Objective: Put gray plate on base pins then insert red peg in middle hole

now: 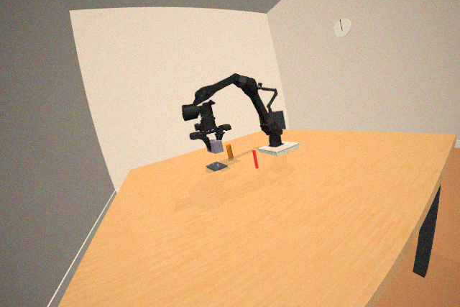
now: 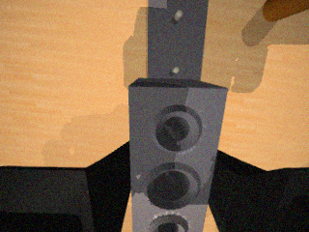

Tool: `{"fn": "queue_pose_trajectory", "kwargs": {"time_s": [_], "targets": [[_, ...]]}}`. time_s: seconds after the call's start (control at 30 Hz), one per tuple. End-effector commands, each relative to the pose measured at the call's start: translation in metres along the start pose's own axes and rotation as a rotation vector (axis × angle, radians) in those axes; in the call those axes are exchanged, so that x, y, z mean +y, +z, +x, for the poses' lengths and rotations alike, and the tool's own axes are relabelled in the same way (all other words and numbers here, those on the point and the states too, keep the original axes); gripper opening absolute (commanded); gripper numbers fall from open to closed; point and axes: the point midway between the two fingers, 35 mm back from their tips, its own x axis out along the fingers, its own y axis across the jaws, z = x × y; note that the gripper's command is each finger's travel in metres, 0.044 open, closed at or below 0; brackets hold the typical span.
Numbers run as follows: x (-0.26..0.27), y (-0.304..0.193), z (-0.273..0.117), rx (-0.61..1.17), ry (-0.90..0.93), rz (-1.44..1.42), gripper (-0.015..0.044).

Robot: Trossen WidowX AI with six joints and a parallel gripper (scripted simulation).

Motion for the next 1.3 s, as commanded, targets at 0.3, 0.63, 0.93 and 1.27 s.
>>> {"fn": "queue_pose_trajectory", "kwargs": {"time_s": [0.3,0.63,0.93,1.27], "targets": [[-0.005,0.036,0.02,-0.005,-0.003,-0.007,0.0],[-0.012,0.064,0.035,-0.008,-0.004,-0.008,0.0],[-0.02,0.084,0.046,-0.01,-0.005,-0.009,0.0],[-0.02,0.084,0.046,-0.01,-0.005,-0.009,0.0]]}}
